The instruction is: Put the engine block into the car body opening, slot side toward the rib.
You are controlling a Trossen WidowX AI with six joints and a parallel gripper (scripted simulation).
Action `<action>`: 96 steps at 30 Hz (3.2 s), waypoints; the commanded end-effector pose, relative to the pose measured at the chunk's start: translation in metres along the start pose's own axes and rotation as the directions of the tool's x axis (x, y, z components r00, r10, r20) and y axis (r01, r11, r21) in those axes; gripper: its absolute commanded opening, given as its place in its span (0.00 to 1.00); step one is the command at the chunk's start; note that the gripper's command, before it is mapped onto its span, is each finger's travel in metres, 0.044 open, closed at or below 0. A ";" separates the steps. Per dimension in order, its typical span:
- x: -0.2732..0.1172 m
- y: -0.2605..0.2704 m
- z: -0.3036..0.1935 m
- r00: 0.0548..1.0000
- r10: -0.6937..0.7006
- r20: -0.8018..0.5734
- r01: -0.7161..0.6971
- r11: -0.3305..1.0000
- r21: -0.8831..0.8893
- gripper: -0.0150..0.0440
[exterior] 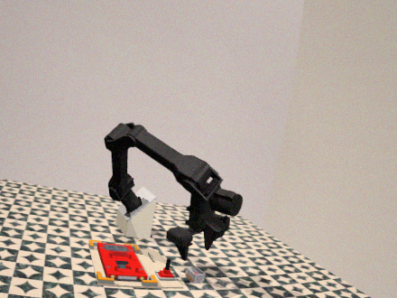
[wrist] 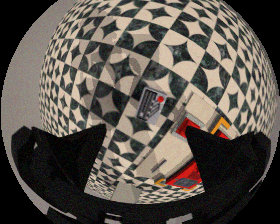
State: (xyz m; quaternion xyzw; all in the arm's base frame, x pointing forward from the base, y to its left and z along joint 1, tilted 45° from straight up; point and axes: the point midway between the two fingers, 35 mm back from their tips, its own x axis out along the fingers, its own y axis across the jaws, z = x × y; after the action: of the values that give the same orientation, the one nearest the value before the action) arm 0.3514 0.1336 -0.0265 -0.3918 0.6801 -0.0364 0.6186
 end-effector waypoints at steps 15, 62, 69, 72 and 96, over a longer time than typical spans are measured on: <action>-0.018 0.011 0.008 0.984 -0.179 0.026 0.163 0.940 0.300 1.00; 0.058 -0.002 0.010 0.983 -0.182 0.025 0.166 0.939 0.301 0.49; 0.058 -0.001 0.010 0.983 -0.182 0.026 0.166 0.939 0.300 0.34; 0.052 0.002 0.012 0.984 -0.172 0.042 0.153 0.945 0.289 0.25; -0.014 0.016 0.016 0.986 -0.163 0.044 0.143 0.947 0.286 0.25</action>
State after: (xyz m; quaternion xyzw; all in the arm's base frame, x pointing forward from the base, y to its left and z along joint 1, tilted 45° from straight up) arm 0.3577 0.1506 -0.0351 -0.3562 0.6148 -0.1674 0.6835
